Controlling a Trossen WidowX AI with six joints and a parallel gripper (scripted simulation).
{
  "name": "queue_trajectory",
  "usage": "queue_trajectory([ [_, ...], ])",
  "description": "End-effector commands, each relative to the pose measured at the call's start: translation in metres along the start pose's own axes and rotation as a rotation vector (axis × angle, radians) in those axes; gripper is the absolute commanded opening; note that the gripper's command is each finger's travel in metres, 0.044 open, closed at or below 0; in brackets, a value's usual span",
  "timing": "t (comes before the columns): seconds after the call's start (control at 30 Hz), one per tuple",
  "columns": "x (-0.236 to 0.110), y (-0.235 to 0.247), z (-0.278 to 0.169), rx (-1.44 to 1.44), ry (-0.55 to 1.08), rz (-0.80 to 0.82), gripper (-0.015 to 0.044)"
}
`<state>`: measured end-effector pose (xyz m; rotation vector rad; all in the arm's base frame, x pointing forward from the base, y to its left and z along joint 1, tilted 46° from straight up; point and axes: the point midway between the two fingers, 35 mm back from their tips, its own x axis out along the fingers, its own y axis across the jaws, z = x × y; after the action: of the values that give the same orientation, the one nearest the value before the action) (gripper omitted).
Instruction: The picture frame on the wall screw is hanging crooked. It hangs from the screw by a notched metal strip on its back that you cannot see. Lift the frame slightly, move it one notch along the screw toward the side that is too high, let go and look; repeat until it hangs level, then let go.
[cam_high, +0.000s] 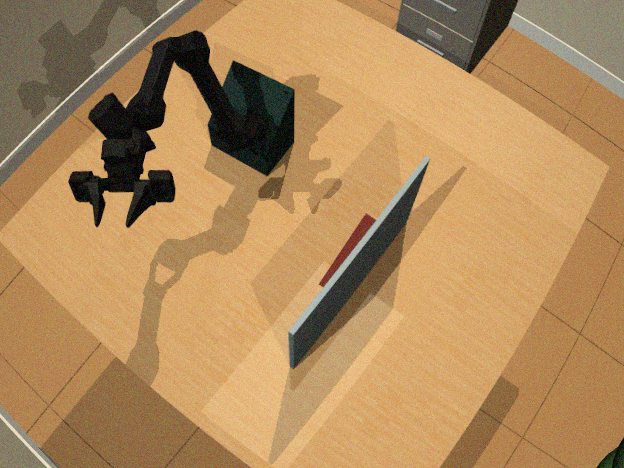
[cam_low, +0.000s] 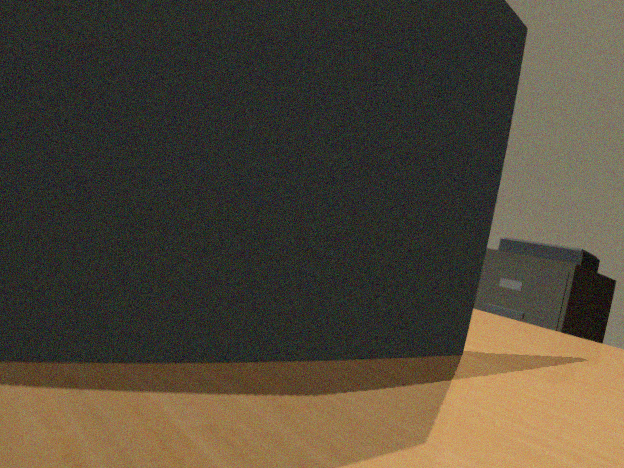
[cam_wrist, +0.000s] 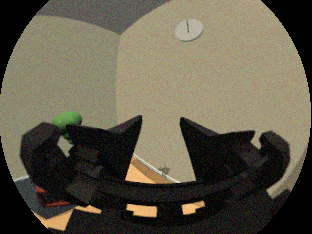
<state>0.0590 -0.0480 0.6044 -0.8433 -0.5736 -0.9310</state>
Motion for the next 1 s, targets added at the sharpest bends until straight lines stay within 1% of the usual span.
queue_trajectory([
  [0.0, -0.013, 0.048, -0.056, 0.411, 0.103, 0.147, 0.0260],
  [0.2, -0.037, 0.103, -0.106, 0.822, 0.251, 0.268, 0.0260],
  [0.37, -0.066, 0.150, -0.141, 1.140, 0.407, 0.346, 0.0260],
  [0.57, -0.112, 0.208, -0.176, 1.504, 0.646, 0.408, 0.0260],
  [0.73, -0.160, 0.254, -0.201, 1.781, 0.891, 0.424, 0.0260],
  [0.83, -0.189, 0.278, -0.213, 1.917, 1.042, 0.413, 0.0260],
  [0.97, -0.193, 0.281, -0.215, 1.935, 1.064, 0.411, 0.0260],
])
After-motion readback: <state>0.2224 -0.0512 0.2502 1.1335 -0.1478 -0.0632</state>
